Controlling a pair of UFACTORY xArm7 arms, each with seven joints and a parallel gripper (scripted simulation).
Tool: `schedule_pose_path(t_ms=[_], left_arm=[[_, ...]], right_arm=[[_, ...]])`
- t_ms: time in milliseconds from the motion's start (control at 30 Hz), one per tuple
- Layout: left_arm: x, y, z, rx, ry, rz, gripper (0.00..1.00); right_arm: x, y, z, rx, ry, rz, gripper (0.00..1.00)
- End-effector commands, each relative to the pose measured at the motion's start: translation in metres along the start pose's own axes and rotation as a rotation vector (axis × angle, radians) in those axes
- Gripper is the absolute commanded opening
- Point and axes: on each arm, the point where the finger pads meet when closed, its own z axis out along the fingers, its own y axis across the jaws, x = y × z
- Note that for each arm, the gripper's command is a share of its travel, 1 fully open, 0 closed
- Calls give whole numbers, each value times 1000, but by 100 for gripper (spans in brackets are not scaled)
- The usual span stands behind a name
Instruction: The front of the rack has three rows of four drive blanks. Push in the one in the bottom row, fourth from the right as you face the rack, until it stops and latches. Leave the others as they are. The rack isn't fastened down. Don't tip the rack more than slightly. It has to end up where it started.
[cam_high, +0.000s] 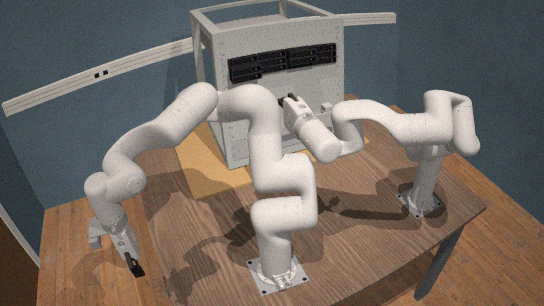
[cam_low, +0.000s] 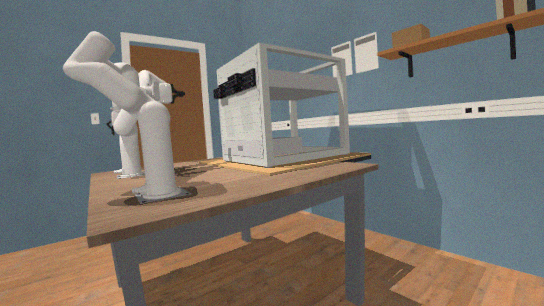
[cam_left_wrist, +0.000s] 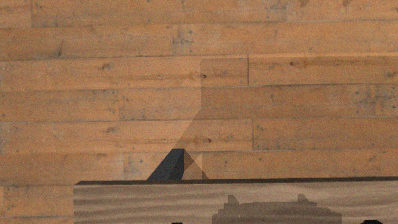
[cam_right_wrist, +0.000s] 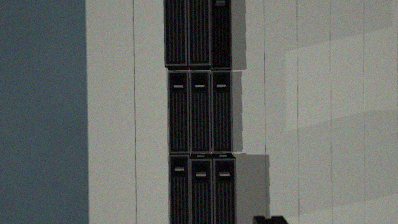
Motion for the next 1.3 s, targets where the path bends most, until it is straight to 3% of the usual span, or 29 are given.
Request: schedule_pose_path(t_ms=[0, 333, 367, 1267], left_arm=[[1, 0, -2, 1, 4, 0, 100], [1, 0, -2, 1, 4, 0, 100], [1, 0, -2, 1, 4, 0, 100], [1, 0, -2, 1, 4, 0, 100]], right_arm=[[0, -2, 0, 0, 0, 3, 0], [-5, -1, 18, 1, 0, 3, 0], [-1, -2, 7, 0, 2, 3, 0], [0, -10, 5, -1, -4, -70, 0]])
